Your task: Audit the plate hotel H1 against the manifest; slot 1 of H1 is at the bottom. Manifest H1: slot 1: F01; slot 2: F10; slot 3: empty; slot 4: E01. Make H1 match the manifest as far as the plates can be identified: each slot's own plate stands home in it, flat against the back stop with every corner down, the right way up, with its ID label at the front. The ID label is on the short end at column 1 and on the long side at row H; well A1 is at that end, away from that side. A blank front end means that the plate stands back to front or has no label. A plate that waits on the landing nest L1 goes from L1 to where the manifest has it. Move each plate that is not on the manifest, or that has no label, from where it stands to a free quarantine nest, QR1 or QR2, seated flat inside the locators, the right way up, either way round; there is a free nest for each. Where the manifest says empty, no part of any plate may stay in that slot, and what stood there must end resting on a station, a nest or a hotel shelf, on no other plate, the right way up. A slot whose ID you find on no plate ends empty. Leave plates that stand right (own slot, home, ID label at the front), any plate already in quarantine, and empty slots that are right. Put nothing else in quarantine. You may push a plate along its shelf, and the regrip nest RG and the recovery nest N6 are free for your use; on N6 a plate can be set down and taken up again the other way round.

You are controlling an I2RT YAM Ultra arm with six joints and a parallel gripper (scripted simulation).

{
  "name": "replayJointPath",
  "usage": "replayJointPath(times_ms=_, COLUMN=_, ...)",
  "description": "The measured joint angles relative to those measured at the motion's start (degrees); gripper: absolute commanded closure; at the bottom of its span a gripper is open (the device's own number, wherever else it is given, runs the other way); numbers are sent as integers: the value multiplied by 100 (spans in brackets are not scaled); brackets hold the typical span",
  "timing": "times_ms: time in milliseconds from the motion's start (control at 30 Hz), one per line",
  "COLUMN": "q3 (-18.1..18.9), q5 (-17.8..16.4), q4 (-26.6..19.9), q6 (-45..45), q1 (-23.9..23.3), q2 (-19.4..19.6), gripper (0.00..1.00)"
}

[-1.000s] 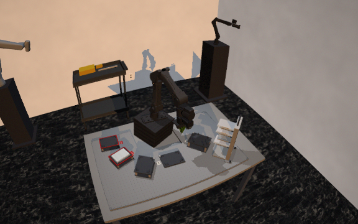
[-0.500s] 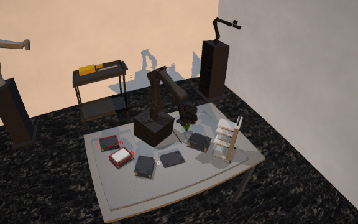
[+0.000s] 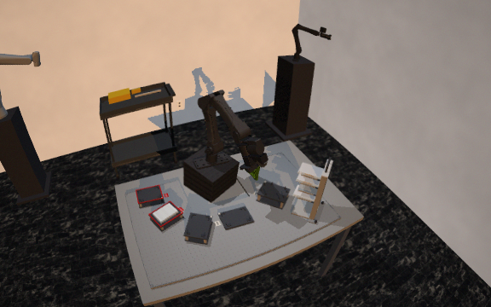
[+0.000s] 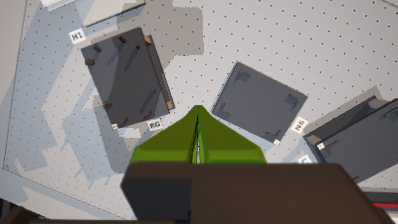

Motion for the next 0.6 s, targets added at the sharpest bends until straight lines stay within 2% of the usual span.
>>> replayJointPath(times_ms=400, q3=-850, q5=-459, q4=960, q6=-787, q1=-297, q2=-581, gripper=100)
replayJointPath(times_ms=600, q3=-1110, q5=-715, q4=1394, q6=-1115, q1=-437, q2=-728, gripper=100)
